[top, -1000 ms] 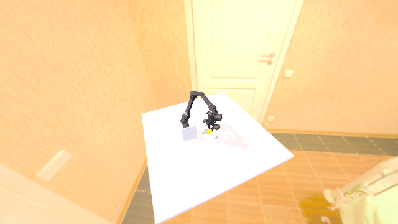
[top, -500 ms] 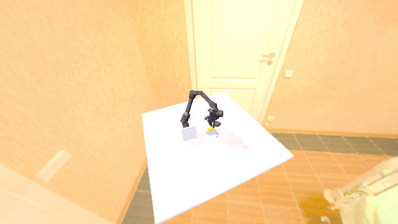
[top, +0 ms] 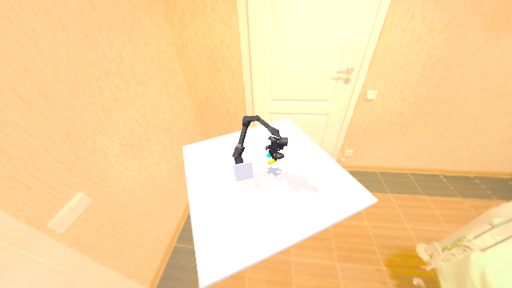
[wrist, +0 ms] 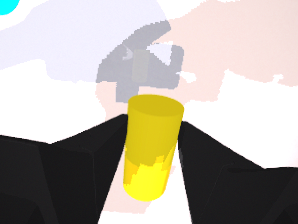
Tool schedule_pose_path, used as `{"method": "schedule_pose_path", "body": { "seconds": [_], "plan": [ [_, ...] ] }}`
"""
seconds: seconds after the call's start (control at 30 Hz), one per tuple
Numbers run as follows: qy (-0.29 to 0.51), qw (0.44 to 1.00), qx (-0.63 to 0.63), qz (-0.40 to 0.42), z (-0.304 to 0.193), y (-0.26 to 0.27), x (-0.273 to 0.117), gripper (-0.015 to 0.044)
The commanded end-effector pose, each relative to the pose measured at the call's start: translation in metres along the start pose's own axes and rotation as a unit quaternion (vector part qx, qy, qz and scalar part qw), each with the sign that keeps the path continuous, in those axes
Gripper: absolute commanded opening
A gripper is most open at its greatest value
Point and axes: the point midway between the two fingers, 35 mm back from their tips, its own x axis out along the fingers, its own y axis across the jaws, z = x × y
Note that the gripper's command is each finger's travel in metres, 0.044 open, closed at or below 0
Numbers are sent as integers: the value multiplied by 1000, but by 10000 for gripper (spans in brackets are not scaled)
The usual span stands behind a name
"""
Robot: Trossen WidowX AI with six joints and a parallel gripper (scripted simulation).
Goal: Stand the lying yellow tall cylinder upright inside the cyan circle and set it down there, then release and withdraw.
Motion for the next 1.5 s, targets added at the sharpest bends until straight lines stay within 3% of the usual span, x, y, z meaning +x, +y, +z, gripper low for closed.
{"method": "schedule_pose_path", "body": {
  "seconds": [0.0, 1.47],
  "plan": [
    [-7, 1000, 17, -1, 11, 8, -4, 105],
    [-14, 980, 197, 31, 77, 123, -17, 105]
  ]
}}
